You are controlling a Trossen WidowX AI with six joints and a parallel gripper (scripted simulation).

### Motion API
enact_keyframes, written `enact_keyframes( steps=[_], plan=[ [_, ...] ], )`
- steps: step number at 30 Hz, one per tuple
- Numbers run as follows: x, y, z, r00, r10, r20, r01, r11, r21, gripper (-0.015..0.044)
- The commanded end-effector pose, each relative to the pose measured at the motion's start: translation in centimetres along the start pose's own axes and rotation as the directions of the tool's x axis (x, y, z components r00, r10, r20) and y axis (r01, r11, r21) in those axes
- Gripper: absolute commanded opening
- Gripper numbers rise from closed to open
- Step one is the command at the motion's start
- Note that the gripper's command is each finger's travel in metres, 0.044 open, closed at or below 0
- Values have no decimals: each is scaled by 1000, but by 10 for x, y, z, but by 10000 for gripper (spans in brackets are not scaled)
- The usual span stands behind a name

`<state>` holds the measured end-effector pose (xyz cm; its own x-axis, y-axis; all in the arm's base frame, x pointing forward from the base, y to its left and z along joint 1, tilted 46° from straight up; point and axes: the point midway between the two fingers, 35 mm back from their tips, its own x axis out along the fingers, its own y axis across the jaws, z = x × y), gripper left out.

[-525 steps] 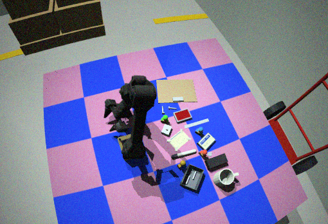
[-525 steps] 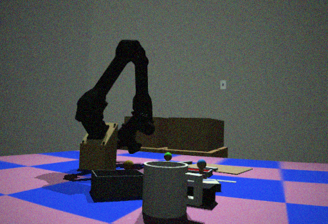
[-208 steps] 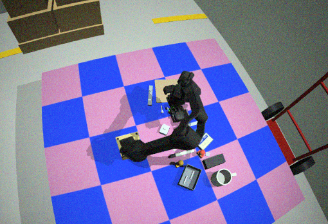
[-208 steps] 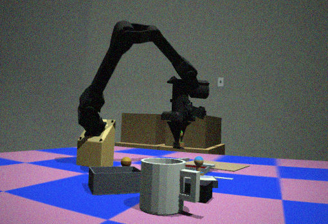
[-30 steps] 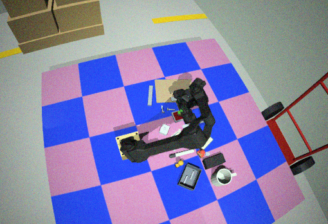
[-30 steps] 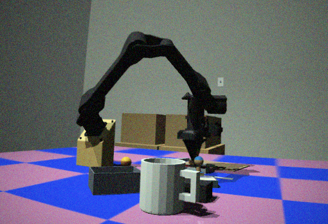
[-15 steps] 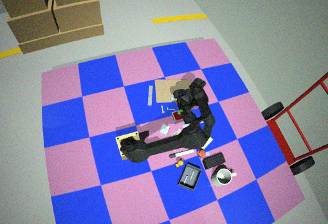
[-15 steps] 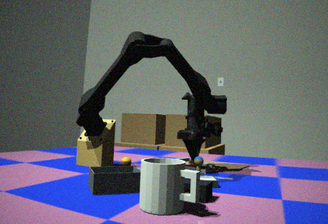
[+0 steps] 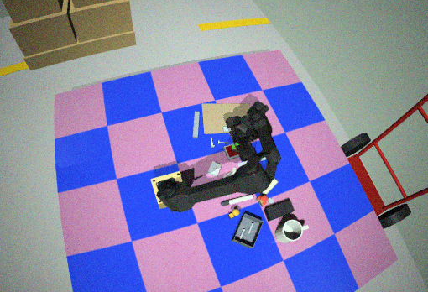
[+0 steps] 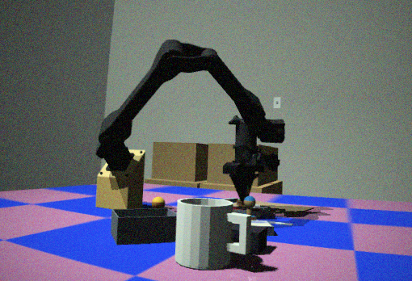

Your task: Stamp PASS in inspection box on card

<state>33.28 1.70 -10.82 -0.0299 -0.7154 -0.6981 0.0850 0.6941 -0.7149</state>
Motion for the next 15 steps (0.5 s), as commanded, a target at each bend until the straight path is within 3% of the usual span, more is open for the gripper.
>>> enact_keyframes(
  steps=[1, 15],
  plan=[
    [-4, 0, 1, 1000, 0, 4, 0, 1000, 6, 0],
    [-14, 1, 1, 1000, 1, 4, -1, 1000, 6, 0]
  ],
)
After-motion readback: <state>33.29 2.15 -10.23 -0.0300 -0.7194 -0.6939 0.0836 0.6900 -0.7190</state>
